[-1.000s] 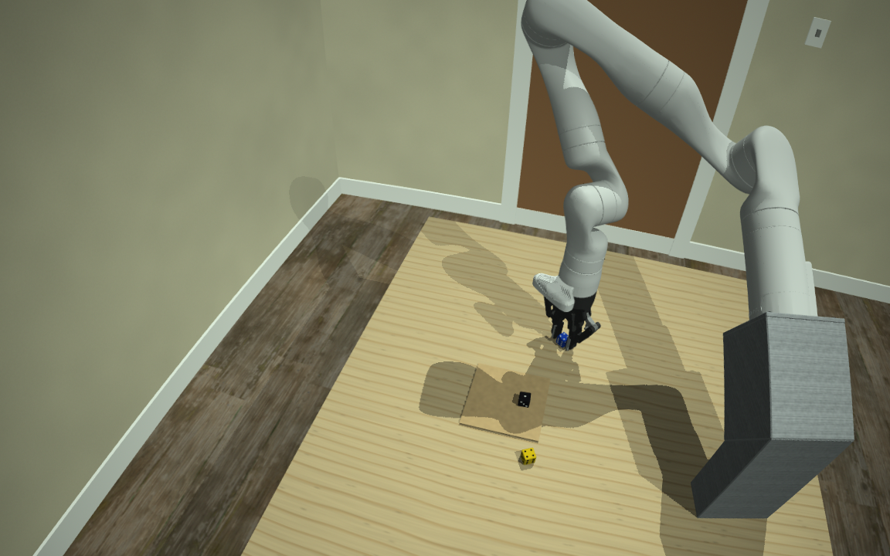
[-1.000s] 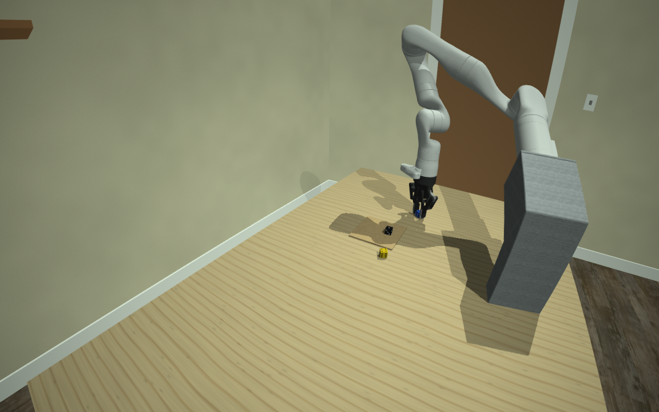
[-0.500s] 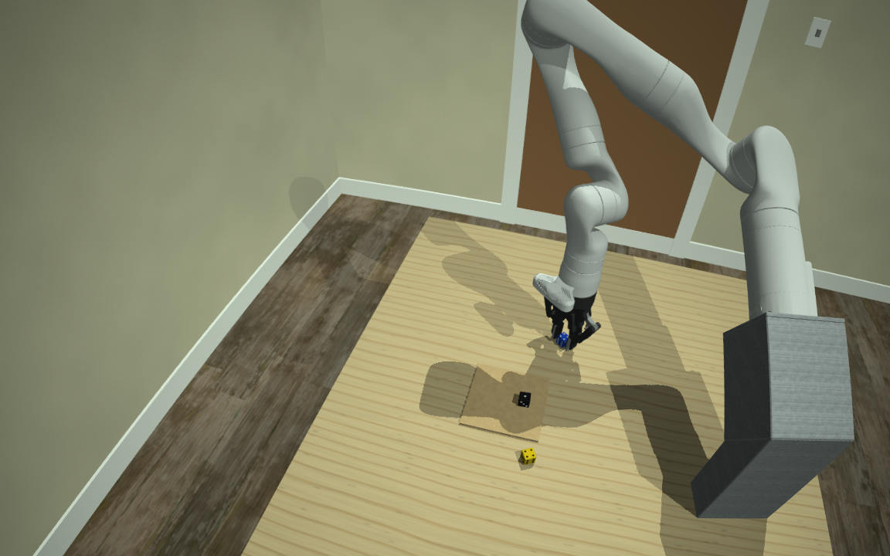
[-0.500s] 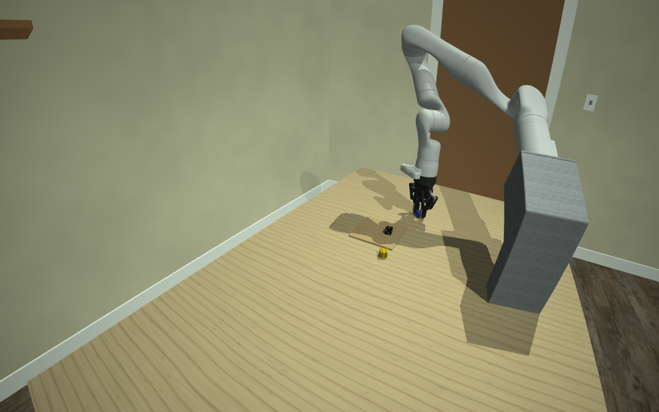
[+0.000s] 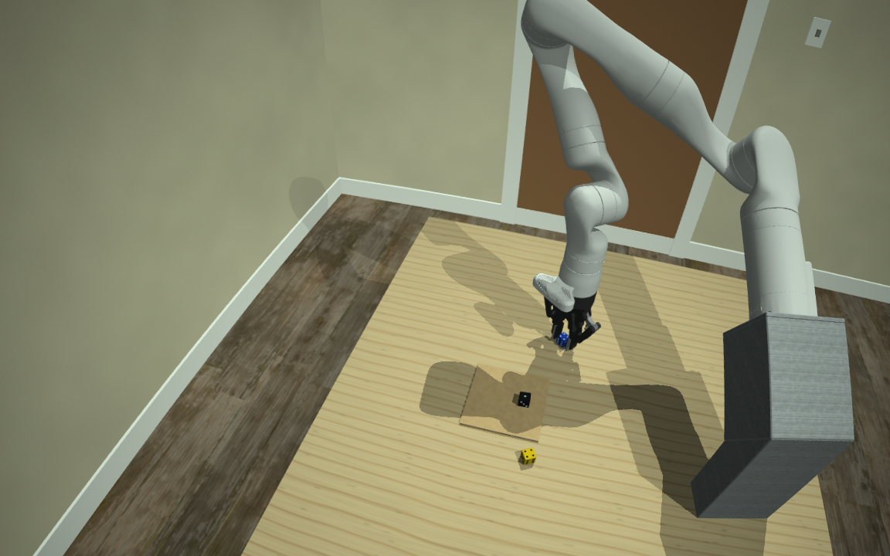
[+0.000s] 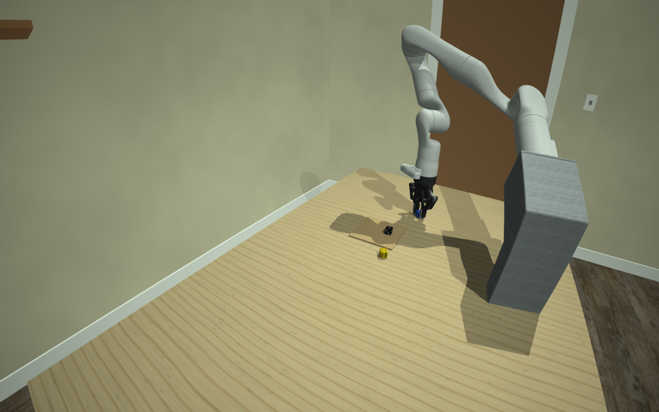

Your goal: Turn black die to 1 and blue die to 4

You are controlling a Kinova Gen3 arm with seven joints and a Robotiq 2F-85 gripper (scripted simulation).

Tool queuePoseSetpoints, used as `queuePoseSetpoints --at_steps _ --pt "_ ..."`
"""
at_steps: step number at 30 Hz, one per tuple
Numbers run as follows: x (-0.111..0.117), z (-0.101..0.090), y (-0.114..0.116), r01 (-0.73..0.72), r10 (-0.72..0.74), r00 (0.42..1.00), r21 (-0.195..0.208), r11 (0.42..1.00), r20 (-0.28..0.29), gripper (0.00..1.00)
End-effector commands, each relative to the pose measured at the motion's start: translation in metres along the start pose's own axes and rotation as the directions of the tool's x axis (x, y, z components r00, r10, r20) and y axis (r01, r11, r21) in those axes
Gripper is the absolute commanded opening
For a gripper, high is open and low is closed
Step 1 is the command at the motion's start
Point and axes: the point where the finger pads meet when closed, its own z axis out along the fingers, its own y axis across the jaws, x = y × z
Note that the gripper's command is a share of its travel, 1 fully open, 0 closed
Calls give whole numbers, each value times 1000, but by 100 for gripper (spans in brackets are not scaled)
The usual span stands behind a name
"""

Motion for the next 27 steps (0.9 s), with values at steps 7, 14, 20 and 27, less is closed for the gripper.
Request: queuePoseSetpoints --at_steps 7,14,20,27 --pt "0 0 0 0 0 1000 -1 1000 -1 15" --pt "0 0 0 0 0 1000 -1 1000 -1 15" --pt "0 0 0 0 0 1000 -1 1000 -1 15" --pt "0 0 0 0 0 1000 -1 1000 -1 15"
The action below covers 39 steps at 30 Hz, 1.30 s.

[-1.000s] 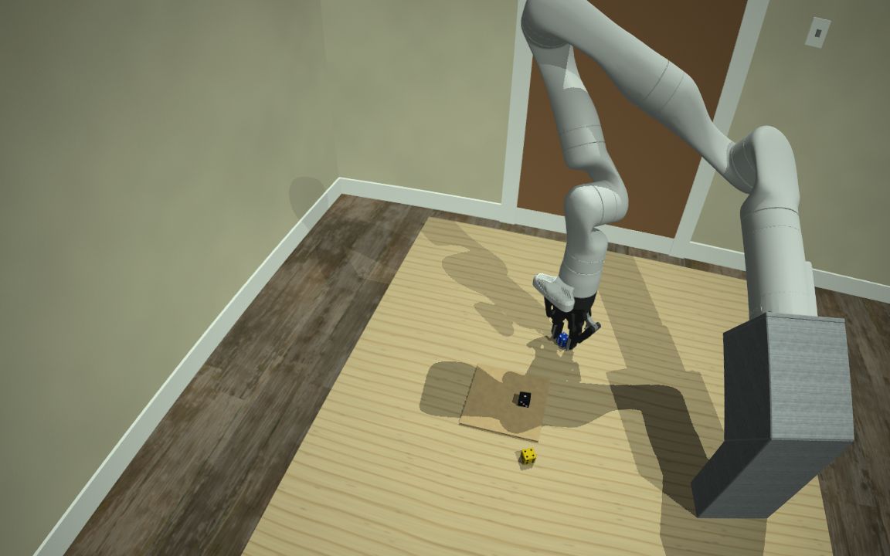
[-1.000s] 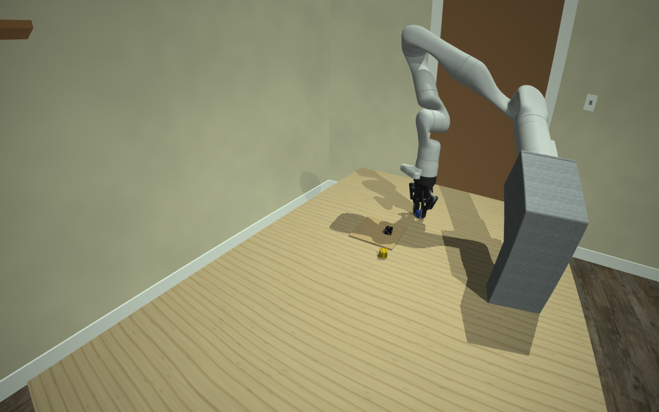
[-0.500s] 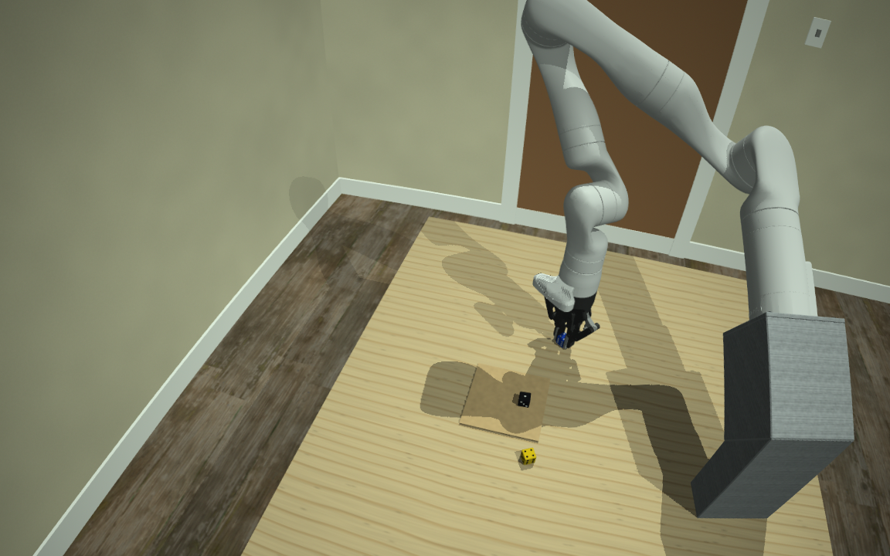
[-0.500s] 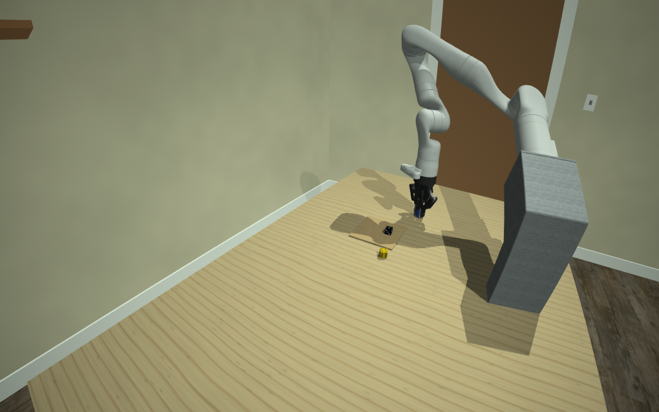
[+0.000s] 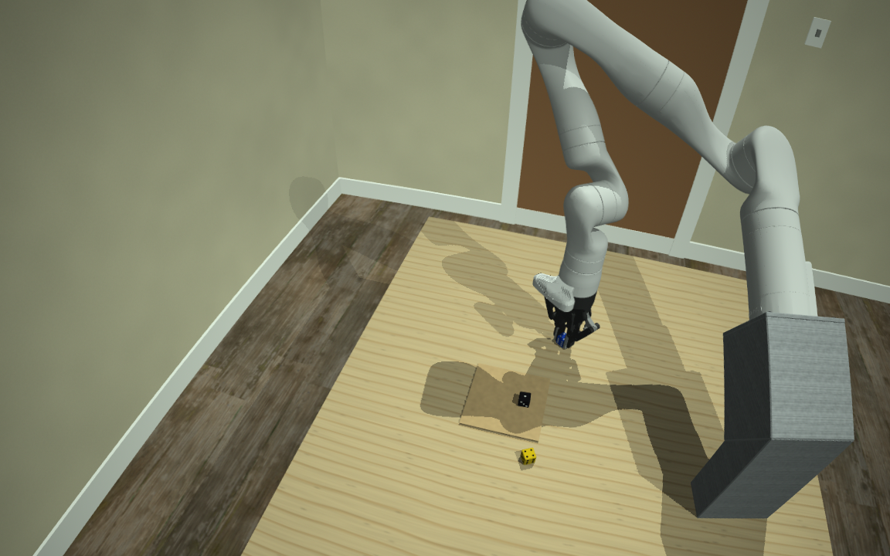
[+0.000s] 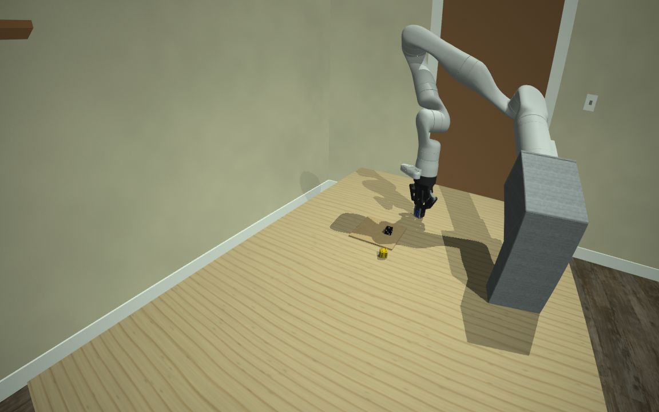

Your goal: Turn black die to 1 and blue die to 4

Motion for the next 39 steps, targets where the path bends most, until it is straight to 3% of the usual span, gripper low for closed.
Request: queuePoseSetpoints --at_steps 1,22,39 --pt "0 0 0 0 0 1000 0 1000 -1 15" --pt "0 -9 0 0 0 1000 0 1000 -1 15" --pt "0 -58 0 0 0 1000 0 1000 -1 15"
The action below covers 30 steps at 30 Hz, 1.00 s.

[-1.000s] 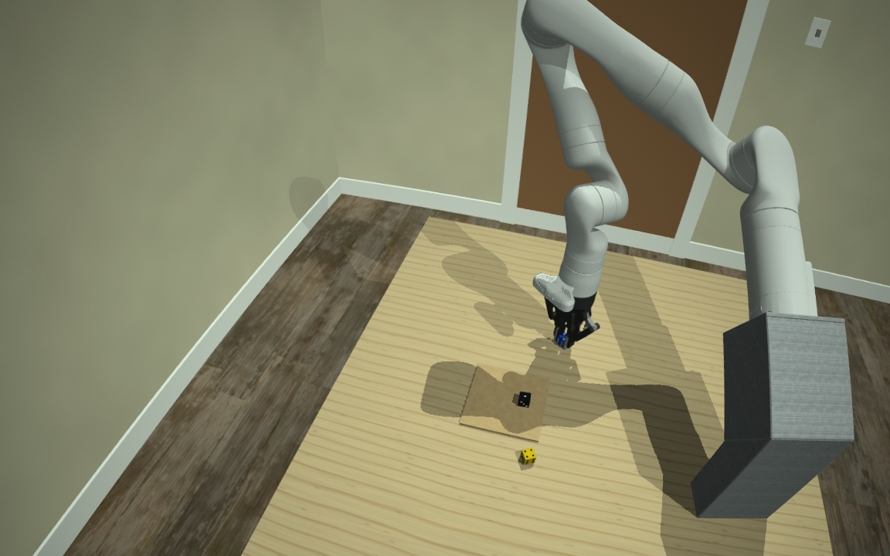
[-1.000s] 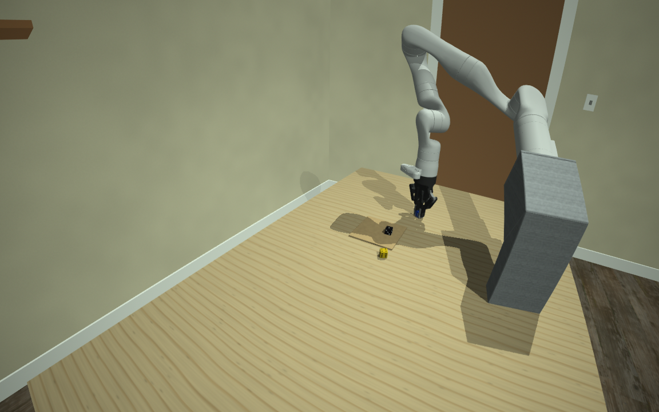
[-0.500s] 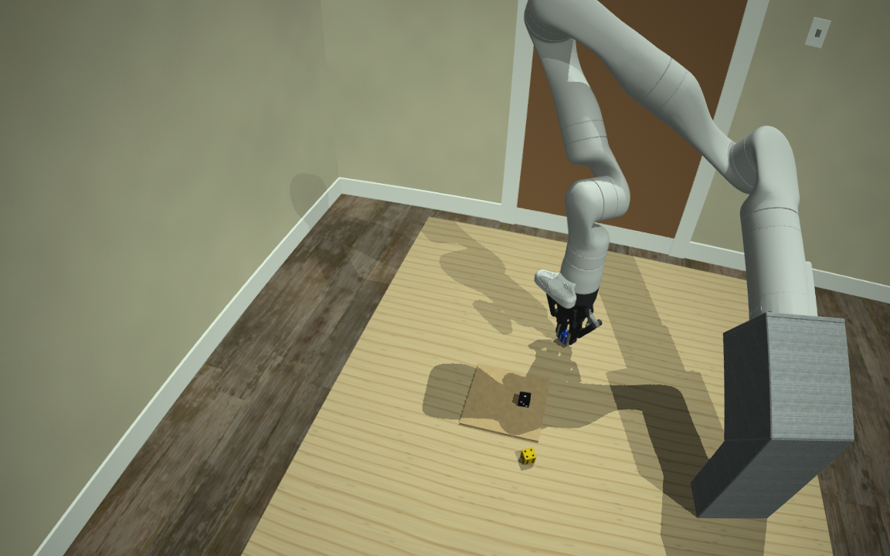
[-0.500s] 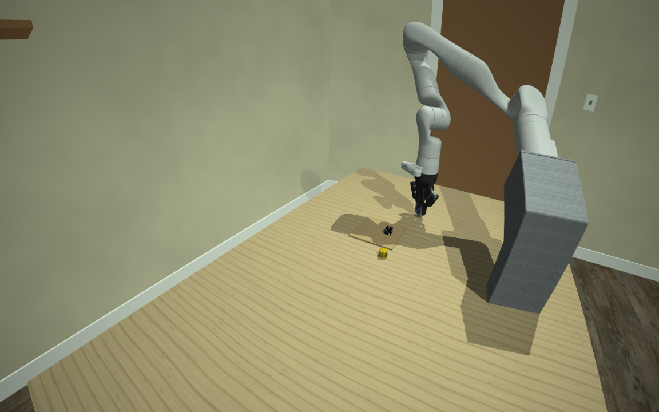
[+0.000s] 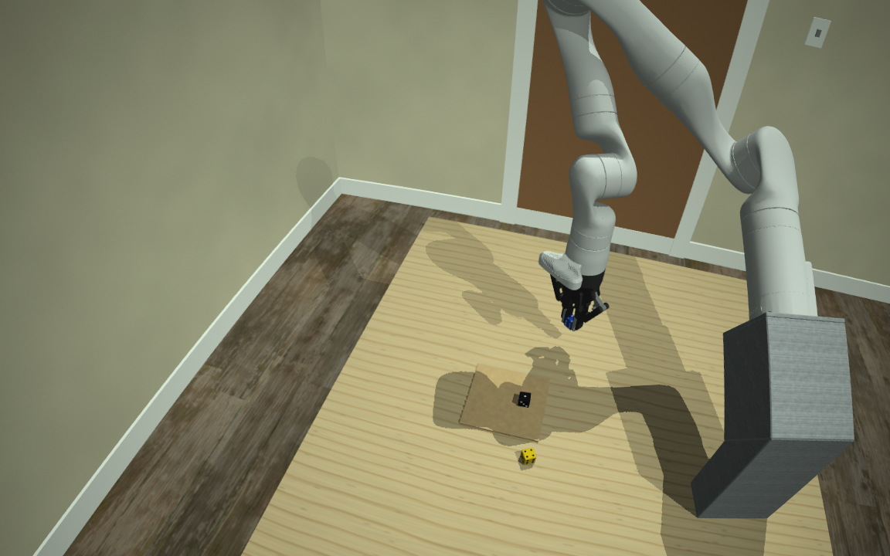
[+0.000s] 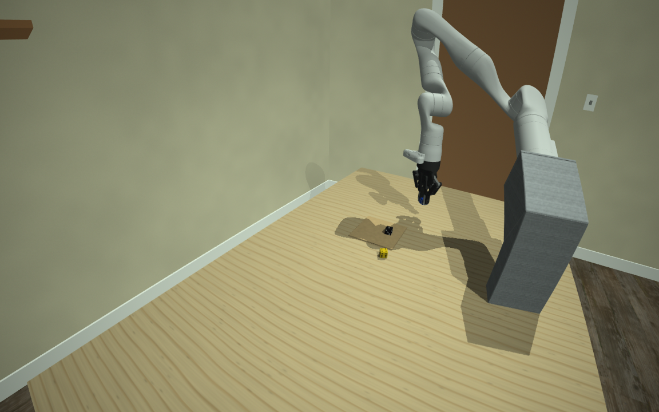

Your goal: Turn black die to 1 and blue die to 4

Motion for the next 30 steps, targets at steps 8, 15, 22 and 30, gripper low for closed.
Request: queuePoseSetpoints --at_steps 8,15,22,30 --pt "6 -31 3 -1 1 1000 -10 1000 -19 15" --pt "5 -45 3 -1 1 1000 -10 1000 -19 15" --pt "5 -49 3 -1 1 1000 -10 1000 -19 15" --pt "5 -49 3 -1 1 1000 -10 1000 -19 15"
